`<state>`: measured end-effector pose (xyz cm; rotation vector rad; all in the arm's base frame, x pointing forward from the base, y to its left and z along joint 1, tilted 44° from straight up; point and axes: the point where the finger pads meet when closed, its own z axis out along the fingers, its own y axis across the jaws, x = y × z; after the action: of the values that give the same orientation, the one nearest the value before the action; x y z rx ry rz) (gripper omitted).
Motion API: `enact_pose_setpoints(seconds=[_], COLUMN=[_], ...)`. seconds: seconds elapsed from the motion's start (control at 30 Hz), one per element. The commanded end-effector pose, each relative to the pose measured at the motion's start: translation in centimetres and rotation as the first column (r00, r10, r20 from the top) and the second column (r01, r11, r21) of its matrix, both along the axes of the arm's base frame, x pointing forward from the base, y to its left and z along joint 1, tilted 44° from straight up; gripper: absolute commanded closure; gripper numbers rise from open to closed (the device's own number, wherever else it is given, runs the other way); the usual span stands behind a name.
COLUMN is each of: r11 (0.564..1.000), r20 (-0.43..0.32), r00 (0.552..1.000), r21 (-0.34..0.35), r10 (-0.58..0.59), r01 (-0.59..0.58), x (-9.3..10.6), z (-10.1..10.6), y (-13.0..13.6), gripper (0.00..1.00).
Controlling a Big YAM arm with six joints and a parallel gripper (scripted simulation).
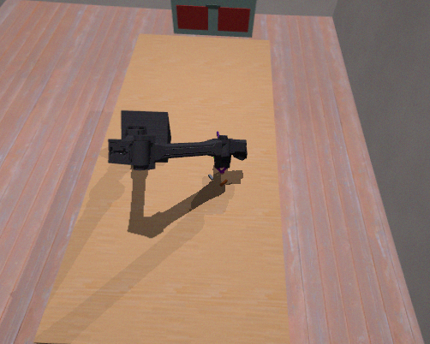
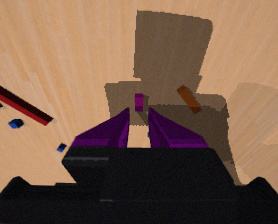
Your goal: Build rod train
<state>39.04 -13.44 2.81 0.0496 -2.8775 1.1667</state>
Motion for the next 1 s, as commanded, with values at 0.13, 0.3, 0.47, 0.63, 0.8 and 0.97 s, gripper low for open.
enact_pose_setpoints(seconds=[0.13, 0.3, 0.47, 0.63, 0.8, 0.97], r11=[1.0, 1.0, 1.0, 1.0, 1.0, 1.0], r20=[0.007, 0.021, 0.0, 0.018, 0.008, 0.026], r00=[1.0, 1.0, 1.0, 1.0, 1.0, 1.0], r21=[-0.004, -0.005, -0.004, -0.005, -0.004, -0.005], r10=[-0.002, -0.002, -0.003, -0.003, 0.002, -0.001], r01=[0.002, 0.003, 0.003, 0.003, -0.002, 0.001], x=[0.4, 0.6, 0.1, 0.5, 0.2, 1.0], z=[-0.3, 0.0, -1.1, -0.8, -1.2, -0.8], y=[-0.8, -1.0, -1.3, -1.6, -1.5, -1.6], gripper=[0.77, 0.77, 0.77, 0.77, 0.77, 0.77])
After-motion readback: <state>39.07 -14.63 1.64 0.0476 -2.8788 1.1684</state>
